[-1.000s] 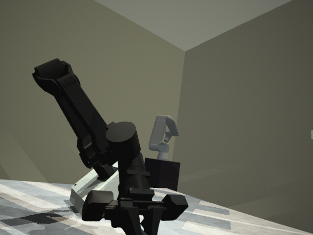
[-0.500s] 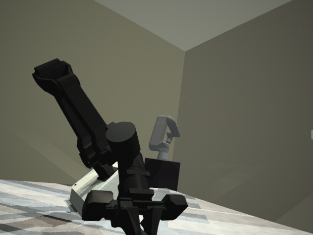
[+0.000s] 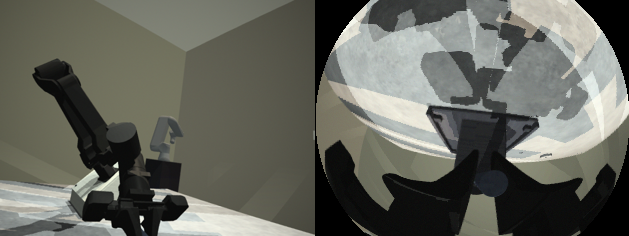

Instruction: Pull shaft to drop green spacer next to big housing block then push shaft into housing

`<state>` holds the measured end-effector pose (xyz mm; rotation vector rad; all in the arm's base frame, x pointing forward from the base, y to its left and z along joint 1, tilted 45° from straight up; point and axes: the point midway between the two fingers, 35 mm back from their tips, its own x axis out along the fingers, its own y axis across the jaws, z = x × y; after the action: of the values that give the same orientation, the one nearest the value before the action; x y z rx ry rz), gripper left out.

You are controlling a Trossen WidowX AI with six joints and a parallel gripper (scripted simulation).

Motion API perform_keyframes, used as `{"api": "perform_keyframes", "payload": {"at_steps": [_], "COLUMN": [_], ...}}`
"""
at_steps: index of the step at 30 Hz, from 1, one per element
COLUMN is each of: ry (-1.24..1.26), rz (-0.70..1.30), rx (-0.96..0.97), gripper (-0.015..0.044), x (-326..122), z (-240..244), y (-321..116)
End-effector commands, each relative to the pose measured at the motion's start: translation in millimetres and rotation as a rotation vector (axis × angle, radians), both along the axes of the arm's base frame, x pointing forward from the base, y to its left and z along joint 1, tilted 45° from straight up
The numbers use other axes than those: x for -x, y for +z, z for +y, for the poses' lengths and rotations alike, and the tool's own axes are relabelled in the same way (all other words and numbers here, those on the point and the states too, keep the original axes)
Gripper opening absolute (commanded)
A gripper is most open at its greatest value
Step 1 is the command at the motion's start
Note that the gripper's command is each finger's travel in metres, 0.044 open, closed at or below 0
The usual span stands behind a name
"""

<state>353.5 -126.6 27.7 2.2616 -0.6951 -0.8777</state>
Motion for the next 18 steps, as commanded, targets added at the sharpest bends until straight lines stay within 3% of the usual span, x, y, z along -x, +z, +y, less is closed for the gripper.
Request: {"api": "perform_keyframes", "payload": {"at_steps": [1,18], "ry": [-0.001,-0.001], "rz": [-0.001,-0.001], "rx": [0.0,0.0], "gripper": [0.0,0.0], "x": [1.0,2.5], "z": [0.2,0.6], "y": [0.1,-0.1]}}
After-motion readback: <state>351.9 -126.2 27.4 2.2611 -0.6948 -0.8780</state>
